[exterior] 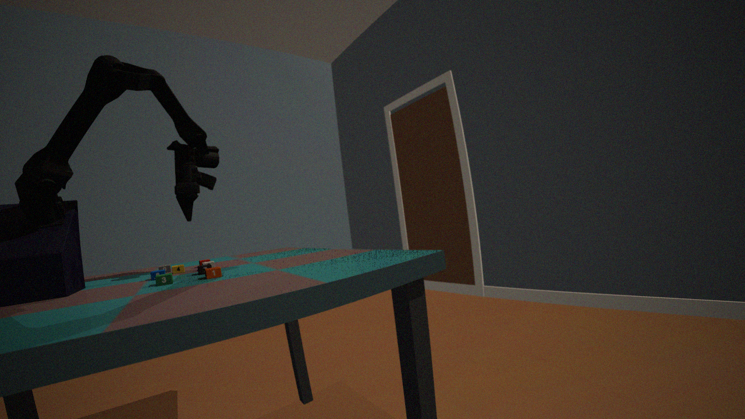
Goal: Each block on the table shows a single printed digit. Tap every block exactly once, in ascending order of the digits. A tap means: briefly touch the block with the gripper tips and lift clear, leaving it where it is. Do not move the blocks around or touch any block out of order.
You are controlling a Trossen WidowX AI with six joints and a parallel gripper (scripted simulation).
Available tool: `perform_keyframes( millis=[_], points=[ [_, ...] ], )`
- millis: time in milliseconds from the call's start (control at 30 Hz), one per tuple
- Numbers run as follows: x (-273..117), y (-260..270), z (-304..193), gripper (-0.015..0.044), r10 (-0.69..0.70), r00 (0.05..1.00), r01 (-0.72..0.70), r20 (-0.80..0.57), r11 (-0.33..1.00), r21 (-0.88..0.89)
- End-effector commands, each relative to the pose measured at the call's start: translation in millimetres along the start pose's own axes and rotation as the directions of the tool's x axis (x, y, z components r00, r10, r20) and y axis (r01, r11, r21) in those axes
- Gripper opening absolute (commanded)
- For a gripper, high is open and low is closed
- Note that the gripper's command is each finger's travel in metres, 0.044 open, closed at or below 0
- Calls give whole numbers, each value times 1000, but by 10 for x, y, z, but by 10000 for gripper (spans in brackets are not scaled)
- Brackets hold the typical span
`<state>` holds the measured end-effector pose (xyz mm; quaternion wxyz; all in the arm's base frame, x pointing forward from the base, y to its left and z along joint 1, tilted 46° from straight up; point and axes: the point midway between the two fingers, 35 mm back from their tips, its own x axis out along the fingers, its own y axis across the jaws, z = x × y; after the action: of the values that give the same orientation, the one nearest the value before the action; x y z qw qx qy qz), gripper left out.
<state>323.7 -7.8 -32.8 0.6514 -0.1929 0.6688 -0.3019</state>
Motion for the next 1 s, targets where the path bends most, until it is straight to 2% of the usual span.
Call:
perform_keyframes(
  millis=[0,233,333,500,667,967],
  points=[
    [-27,-644,286,20,-11,1000,11,9,1000,0],
    [-55,-1828,451,20,-71,997,71,8,997,-7],
    [-66,-2161,425,20,-94,996,94,1,996,-8],
    [-34,-2202,423,20,-96,995,96,0,995,-9],
    [702,-2281,420,20,-100,995,100,0,995,-9],
    [773,-2290,417,20,-101,995,101,0,995,-9]
  ],
)
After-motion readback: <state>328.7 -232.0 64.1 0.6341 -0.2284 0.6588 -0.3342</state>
